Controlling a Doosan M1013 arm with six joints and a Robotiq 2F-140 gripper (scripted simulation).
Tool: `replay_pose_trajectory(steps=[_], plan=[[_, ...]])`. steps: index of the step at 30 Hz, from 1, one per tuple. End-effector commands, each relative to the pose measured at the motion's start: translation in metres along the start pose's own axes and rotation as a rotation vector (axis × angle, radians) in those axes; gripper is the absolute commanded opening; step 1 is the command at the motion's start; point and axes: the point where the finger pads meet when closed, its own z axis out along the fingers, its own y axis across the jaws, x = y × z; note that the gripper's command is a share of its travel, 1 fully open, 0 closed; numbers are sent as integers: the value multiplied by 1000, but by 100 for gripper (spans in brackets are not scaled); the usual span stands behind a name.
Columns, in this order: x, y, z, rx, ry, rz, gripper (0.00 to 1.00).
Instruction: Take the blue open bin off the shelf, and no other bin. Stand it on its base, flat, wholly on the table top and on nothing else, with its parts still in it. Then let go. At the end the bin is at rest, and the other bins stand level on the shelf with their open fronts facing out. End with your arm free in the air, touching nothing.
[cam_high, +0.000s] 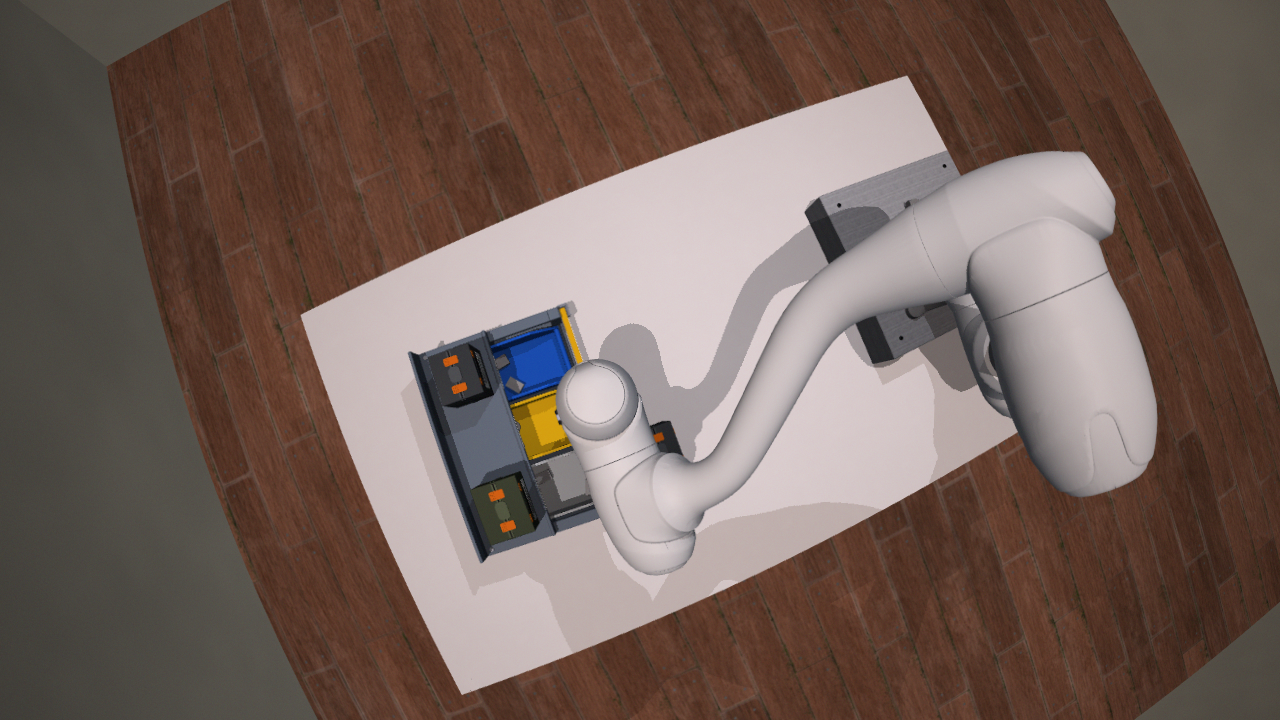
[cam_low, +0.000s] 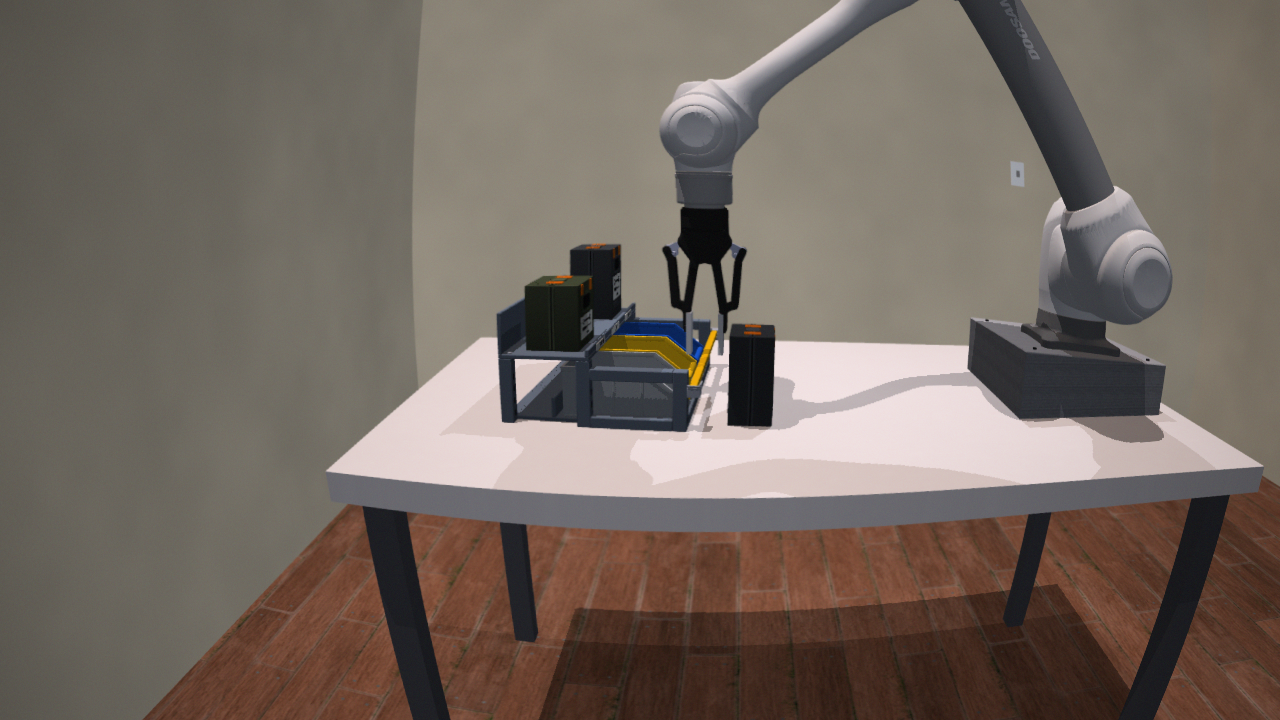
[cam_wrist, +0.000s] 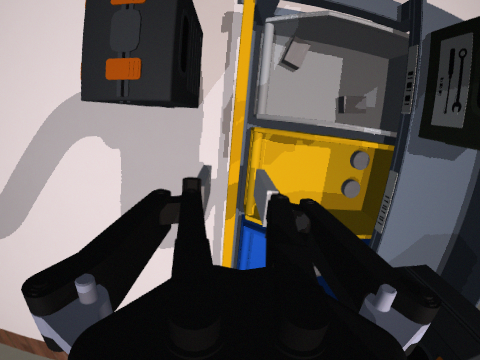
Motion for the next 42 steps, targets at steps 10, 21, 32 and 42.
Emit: replay_pose_trajectory(steps=[10,21,32,42], plan=[[0,0,-4,0,0,0,28],[0,0,-8,0,0,0,28],[0,0,-8,0,0,0,28],[0,0,-10,0,0,0,28]])
